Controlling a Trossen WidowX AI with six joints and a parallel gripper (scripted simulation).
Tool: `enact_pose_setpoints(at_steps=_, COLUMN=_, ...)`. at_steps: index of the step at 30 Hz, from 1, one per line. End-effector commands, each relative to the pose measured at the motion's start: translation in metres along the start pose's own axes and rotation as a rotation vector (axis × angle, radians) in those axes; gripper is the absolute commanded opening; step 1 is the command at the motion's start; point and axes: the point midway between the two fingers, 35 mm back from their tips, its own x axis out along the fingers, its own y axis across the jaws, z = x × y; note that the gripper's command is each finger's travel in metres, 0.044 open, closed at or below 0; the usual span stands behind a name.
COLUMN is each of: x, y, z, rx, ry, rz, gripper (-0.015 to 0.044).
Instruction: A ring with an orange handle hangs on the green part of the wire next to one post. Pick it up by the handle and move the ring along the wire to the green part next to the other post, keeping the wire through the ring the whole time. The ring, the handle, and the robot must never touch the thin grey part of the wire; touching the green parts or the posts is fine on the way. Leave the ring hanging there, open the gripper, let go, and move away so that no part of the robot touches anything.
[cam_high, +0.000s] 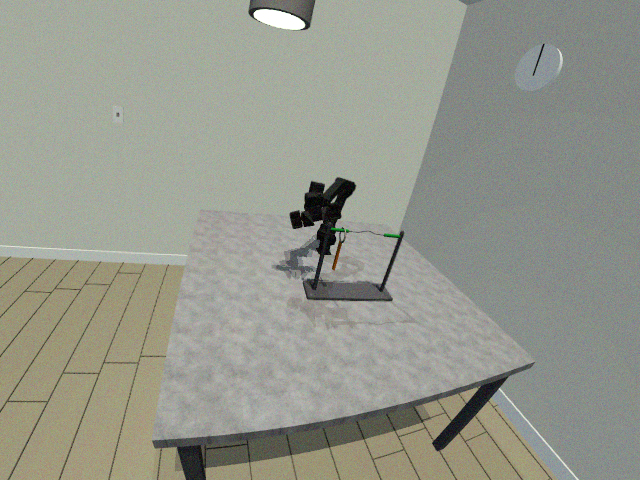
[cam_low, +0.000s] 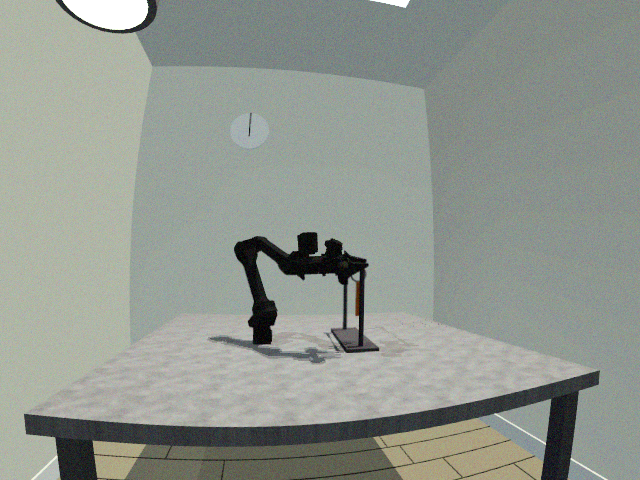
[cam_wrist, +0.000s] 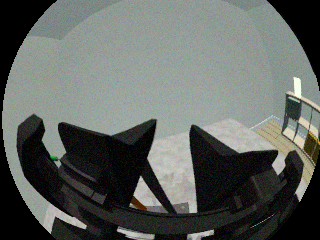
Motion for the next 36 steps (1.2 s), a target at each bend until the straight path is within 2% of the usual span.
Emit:
enact_pose_setpoints(at_steps=1, x=-0.015, y=-0.008, z=-0.021, rx=-0.038, ry=0.030, rz=-0.017, gripper=0.0160)
enact_pose_setpoints(at_steps=20, x=-0.103, y=0.009, z=-0.199, rx=-0.322, ry=0.293, rz=0.154, gripper=0.0160)
enact_pose_setpoints(at_steps=27, x=-0.104, y=0.010, z=-0.204, rx=-0.334, ry=0.299, rz=0.157, gripper=0.0160)
enact_pose_setpoints(at_steps=36, x=-0.074, y=0.018, z=-0.187, rx=-0.371, ry=0.281, rz=0.084, gripper=0.0160)
